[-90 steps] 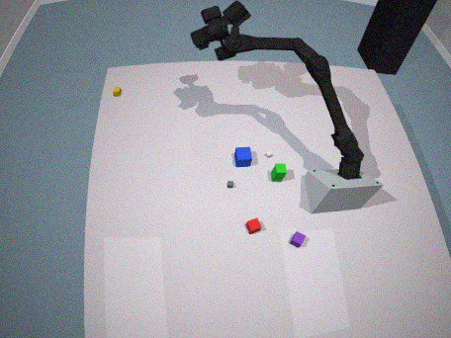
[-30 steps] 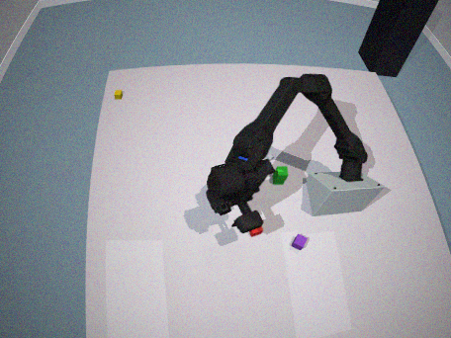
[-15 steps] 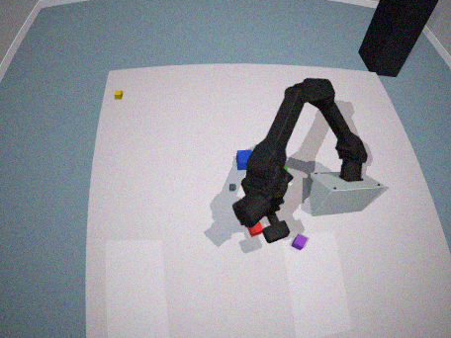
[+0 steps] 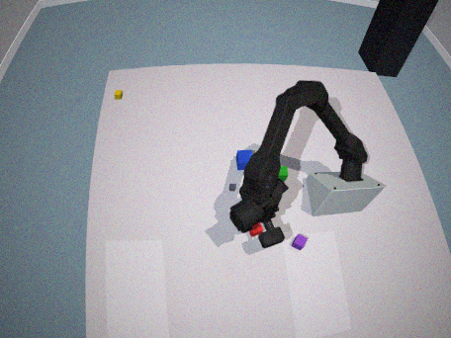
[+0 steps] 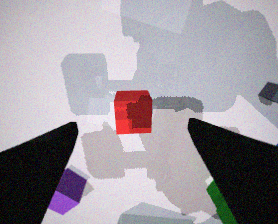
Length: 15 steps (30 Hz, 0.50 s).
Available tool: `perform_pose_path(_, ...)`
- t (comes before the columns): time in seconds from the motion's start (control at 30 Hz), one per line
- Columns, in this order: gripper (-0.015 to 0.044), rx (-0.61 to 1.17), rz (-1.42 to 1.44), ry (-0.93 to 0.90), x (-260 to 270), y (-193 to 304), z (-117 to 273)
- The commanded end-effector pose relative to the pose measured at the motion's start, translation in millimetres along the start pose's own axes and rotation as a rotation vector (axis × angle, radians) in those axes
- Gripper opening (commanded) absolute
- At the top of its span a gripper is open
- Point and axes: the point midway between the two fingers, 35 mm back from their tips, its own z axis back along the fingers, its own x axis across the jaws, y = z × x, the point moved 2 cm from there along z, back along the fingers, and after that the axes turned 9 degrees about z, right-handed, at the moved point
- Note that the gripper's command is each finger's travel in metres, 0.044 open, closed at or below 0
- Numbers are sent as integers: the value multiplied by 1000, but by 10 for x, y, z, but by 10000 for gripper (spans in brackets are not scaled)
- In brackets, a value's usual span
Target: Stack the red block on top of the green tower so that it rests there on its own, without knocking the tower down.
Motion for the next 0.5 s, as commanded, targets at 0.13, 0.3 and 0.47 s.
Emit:
perform_pose_path(0.13, 440, 0, 12, 7, 10, 7, -112)
perform_pose_path(0.3, 440, 0, 12, 7, 7, 7, -195)
perform_pose_path(0.47, 440, 0, 12, 8, 5, 8, -277)
